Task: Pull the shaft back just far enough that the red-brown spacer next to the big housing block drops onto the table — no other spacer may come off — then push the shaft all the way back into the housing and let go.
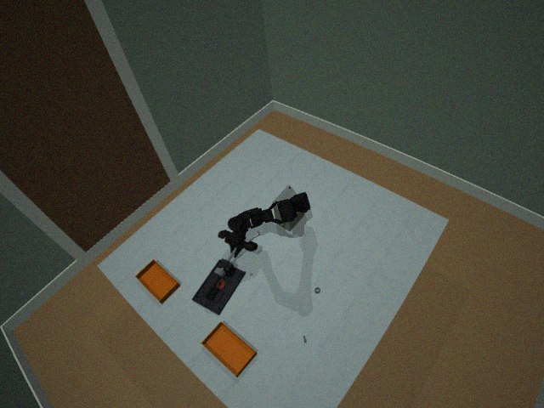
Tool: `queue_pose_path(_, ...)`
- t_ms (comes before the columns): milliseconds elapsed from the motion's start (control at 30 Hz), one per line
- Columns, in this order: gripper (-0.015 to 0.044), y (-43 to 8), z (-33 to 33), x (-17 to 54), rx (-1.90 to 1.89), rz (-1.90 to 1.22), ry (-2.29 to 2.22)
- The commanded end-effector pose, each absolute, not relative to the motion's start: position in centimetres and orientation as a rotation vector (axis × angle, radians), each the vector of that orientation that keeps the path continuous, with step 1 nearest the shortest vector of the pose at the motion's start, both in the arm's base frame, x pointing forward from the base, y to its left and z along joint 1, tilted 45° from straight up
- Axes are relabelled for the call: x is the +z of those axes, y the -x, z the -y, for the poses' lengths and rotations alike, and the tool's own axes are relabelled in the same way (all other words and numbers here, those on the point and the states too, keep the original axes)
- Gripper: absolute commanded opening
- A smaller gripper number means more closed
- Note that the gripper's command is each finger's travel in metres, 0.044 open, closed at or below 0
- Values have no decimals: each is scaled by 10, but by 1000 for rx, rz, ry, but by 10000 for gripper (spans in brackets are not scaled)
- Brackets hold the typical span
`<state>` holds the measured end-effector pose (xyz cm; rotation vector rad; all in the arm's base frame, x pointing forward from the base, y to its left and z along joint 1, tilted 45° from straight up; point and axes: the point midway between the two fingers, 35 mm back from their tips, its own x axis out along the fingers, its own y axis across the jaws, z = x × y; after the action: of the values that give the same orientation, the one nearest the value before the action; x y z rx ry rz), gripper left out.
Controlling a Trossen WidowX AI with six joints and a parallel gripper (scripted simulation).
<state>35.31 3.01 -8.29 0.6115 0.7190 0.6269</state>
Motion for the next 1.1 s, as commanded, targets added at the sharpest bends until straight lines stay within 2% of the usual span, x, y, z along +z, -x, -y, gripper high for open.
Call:
queue_pose_path(0, 0, -357, -30, -82, 625, -714, -610)
queue_pose_path(1067, 0, -367, -33, -80, 625, -713, -610)
